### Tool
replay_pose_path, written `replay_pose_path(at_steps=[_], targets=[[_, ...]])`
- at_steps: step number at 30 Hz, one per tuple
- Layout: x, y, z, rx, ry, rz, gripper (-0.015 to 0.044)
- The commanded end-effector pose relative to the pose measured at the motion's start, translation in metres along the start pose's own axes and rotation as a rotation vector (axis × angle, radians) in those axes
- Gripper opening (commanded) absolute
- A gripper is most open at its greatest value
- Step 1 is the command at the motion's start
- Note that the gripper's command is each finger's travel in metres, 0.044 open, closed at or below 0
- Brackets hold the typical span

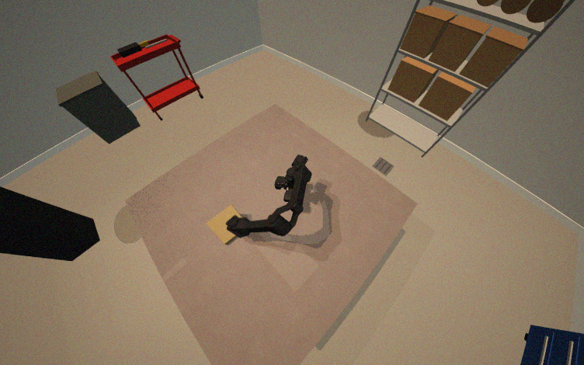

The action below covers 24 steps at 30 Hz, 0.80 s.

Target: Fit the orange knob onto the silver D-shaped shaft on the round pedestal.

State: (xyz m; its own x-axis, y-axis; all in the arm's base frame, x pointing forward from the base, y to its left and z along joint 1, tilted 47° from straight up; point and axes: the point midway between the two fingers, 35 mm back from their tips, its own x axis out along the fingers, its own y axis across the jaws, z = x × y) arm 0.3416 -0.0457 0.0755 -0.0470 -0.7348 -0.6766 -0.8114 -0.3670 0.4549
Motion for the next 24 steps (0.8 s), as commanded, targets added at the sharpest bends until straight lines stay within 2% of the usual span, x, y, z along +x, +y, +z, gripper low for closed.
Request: replay_pose_path(at_steps=[1, 24], targets=[[-0.0039, 0.0015, -0.0019, -0.112, 0.002, -0.008, 0.0000], [-0.0014, -0.0020, -0.0001, -0.122, 0.002, -0.008, 0.0000]])
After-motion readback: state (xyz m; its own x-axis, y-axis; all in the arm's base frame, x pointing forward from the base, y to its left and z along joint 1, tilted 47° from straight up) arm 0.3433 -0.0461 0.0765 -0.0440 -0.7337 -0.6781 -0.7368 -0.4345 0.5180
